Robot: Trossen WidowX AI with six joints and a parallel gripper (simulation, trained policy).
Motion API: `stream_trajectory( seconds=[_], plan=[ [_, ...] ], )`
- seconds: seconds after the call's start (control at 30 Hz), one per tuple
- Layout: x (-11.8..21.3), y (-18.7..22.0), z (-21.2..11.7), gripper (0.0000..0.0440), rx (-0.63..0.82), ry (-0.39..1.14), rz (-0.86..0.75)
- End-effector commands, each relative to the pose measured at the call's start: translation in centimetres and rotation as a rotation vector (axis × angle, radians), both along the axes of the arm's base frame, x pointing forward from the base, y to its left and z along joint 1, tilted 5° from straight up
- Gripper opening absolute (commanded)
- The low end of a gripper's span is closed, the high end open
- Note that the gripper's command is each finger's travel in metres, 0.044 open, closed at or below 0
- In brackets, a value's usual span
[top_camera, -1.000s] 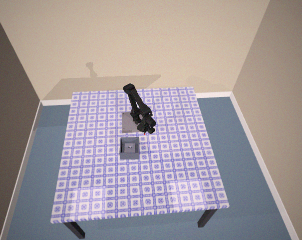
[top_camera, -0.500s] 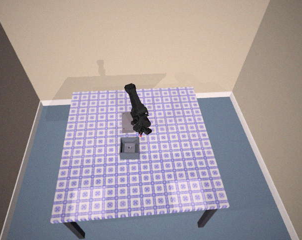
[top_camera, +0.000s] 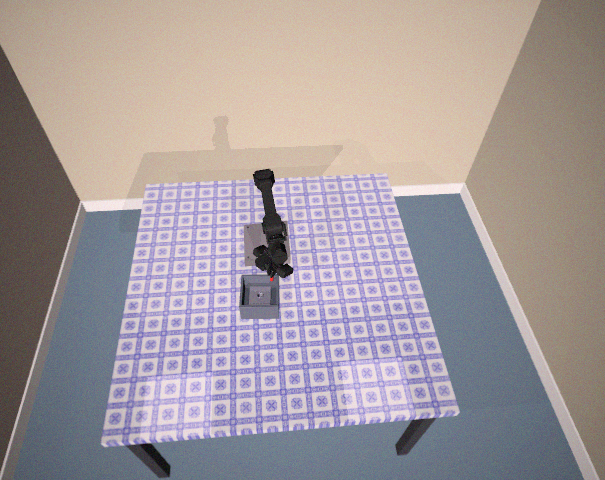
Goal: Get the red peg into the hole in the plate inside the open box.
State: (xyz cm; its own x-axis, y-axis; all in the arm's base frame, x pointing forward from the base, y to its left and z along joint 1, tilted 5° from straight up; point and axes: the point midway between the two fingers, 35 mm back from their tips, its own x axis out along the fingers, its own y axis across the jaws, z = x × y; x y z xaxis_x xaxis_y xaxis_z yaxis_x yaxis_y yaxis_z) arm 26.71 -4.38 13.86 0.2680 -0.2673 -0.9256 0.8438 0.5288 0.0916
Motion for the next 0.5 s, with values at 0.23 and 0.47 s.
stream_trajectory(
  seconds=[0.23,0.47],
  plan=[
    [1.9,-3.1,-1.0,0.0001,0.014,-0.012,-0.06],
    [2.8,-4.8,-1.8,0.0004,0.031,-0.011,-0.09]
  ],
)
